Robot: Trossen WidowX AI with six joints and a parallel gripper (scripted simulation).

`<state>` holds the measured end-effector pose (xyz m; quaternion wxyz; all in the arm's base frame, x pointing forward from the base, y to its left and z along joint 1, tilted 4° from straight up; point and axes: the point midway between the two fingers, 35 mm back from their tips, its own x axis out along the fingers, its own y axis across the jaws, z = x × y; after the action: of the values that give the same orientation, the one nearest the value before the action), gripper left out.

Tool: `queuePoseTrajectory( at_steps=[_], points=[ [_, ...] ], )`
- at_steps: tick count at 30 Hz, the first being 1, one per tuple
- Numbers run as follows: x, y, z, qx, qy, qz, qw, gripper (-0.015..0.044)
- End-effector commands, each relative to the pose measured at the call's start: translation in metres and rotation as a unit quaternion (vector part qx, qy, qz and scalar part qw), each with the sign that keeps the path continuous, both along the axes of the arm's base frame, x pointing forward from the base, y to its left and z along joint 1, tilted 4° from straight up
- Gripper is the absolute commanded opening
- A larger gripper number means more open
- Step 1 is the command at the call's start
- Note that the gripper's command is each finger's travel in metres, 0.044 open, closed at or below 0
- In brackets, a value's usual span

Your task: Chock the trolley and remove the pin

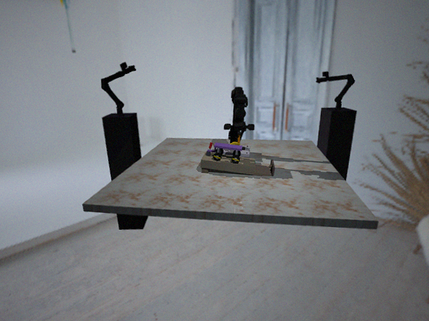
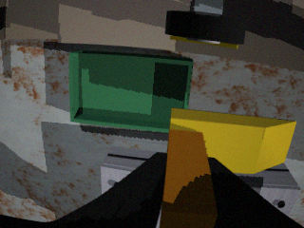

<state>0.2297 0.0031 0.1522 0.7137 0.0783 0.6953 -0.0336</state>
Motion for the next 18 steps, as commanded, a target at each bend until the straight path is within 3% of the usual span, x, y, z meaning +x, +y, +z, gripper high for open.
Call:
queuePoseTrajectory(
  at_steps=[1, 18],
  points=[
    [0.006, 0.015, 0.000, 0.004, 0.000, -0.001, 1.000, 0.0000],
    [0.030, 0.076, 0.001, 0.007, -0.001, -0.001, 1.000, 0.0000]
  ],
)
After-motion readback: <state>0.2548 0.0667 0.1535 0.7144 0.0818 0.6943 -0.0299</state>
